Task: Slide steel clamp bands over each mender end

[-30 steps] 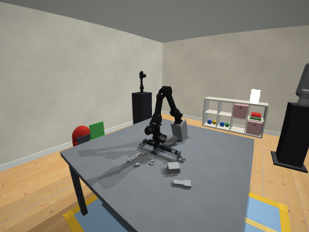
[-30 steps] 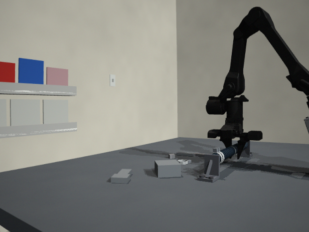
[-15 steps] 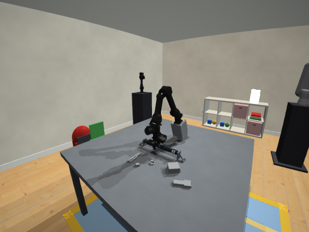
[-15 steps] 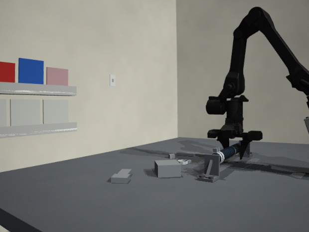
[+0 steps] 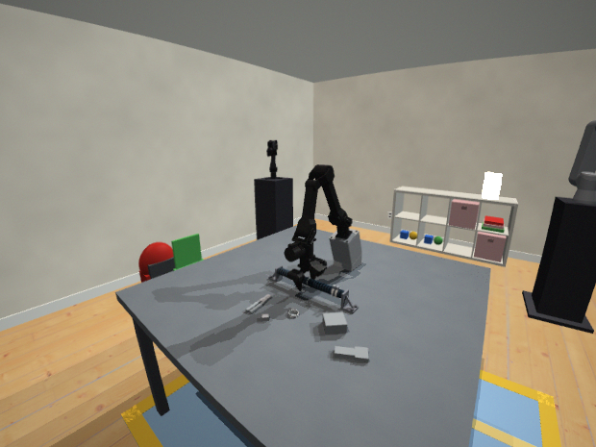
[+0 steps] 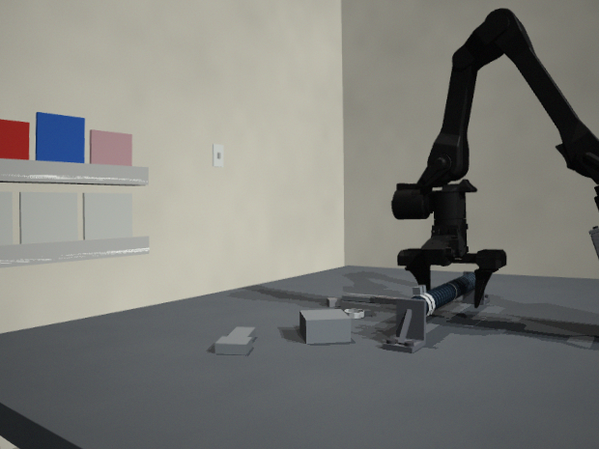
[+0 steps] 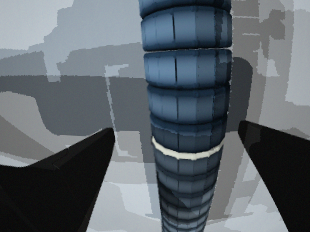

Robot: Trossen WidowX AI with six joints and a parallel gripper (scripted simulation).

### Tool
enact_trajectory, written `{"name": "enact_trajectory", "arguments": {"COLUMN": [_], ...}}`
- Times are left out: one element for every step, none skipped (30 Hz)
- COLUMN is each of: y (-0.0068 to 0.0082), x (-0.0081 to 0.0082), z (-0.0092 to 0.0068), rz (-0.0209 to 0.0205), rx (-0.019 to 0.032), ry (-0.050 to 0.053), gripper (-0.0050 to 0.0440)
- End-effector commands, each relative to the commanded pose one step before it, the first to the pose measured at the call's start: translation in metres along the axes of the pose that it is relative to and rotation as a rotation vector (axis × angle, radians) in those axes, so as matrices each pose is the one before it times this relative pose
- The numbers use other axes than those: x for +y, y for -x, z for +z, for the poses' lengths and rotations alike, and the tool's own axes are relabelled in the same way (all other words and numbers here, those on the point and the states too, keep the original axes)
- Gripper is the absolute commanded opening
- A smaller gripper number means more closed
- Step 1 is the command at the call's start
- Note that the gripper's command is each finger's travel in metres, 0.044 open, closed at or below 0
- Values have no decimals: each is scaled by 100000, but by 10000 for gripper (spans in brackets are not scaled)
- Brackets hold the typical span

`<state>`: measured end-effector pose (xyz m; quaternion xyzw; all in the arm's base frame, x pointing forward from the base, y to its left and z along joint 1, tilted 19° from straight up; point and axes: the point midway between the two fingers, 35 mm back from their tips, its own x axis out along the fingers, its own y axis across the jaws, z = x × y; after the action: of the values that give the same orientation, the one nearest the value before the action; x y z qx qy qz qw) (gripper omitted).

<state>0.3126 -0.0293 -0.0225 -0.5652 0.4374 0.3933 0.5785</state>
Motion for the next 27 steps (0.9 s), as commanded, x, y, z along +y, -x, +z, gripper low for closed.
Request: {"name": "enact_trajectory", "arguments": {"y": [2223, 615, 511, 313, 106, 0, 0, 0, 0, 0, 0, 0, 0, 0, 0, 0, 0, 0, 0, 0, 0, 0, 0, 0, 0, 5, -186], "x": [-429, 120, 136, 98, 35, 0, 0, 0, 0, 0, 0, 0, 0, 0, 0, 0, 0, 0, 0, 0, 0, 0, 0, 0, 0, -3, -16], "z": [4526, 1221, 966, 571, 189, 0, 0, 0, 0, 0, 0, 0, 0, 0, 0, 0, 0, 0, 0, 0, 0, 0, 0, 0, 0, 2, 5], "rz": [-1851, -146, -170, -125, -45, 0, 0, 0, 0, 0, 0, 0, 0, 0, 0, 0, 0, 0, 0, 0, 0, 0, 0, 0, 0, 0, 0], "rx": [-681, 12, 1, -5, -3, 0, 0, 0, 0, 0, 0, 0, 0, 0, 0, 0, 0, 0, 0, 0, 0, 0, 0, 0, 0, 1, 0], "ry": [1515, 6, 4, 2, 1, 0, 0, 0, 0, 0, 0, 0, 0, 0, 0, 0, 0, 0, 0, 0, 0, 0, 0, 0, 0, 1, 0], "gripper": [440, 440, 440, 440, 440, 440, 440, 440, 440, 440, 440, 440, 440, 440, 440, 440, 440, 440, 440, 440, 440, 440, 440, 440, 440, 440, 440]}}
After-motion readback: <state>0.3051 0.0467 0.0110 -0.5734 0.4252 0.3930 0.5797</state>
